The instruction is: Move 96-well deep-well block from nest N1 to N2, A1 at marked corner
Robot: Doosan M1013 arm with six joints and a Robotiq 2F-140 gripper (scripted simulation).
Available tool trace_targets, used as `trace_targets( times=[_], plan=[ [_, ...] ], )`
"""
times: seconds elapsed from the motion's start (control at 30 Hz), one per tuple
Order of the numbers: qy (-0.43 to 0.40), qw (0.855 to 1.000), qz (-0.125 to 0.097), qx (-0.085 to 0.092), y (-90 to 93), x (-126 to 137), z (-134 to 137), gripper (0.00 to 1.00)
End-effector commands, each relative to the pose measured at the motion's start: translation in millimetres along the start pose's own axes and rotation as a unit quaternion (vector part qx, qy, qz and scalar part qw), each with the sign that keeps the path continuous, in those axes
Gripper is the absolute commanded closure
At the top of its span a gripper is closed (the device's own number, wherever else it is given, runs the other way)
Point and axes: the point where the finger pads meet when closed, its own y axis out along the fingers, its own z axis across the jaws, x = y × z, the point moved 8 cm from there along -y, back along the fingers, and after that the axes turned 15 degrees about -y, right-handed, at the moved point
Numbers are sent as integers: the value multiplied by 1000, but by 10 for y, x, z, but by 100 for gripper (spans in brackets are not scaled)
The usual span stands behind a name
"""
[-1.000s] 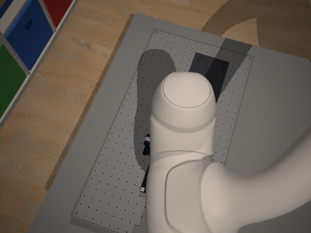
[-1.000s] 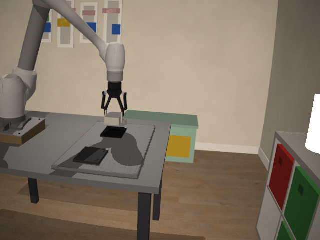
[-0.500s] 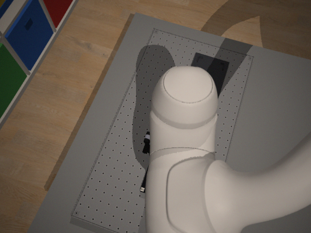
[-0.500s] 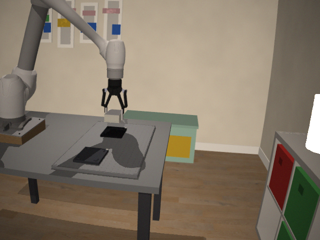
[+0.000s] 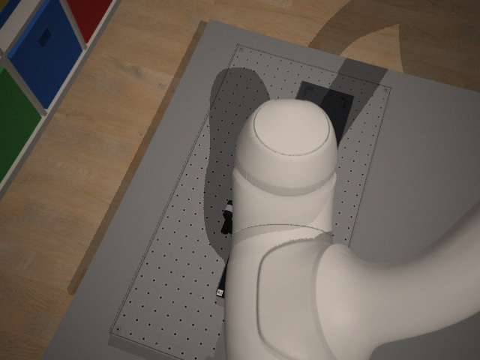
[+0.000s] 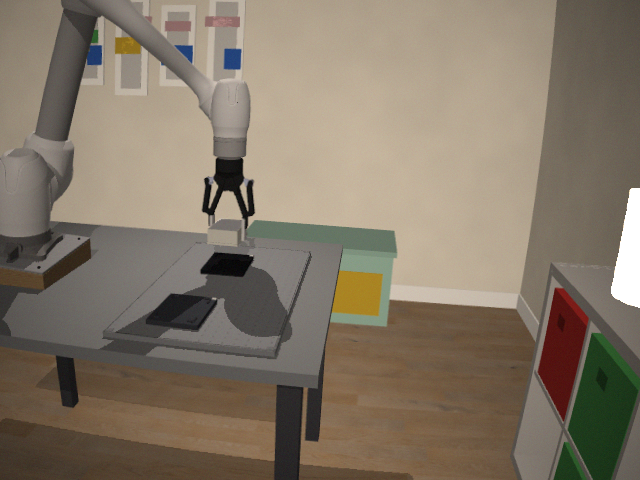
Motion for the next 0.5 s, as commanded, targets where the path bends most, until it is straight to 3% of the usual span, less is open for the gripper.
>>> trace_targets(
  times=[0.0,0.47],
  plan=[
    [1,1000,0,0,-1,-61,20,100],
    [1,1000,0,0,-1,-474,152,100]
  ],
)
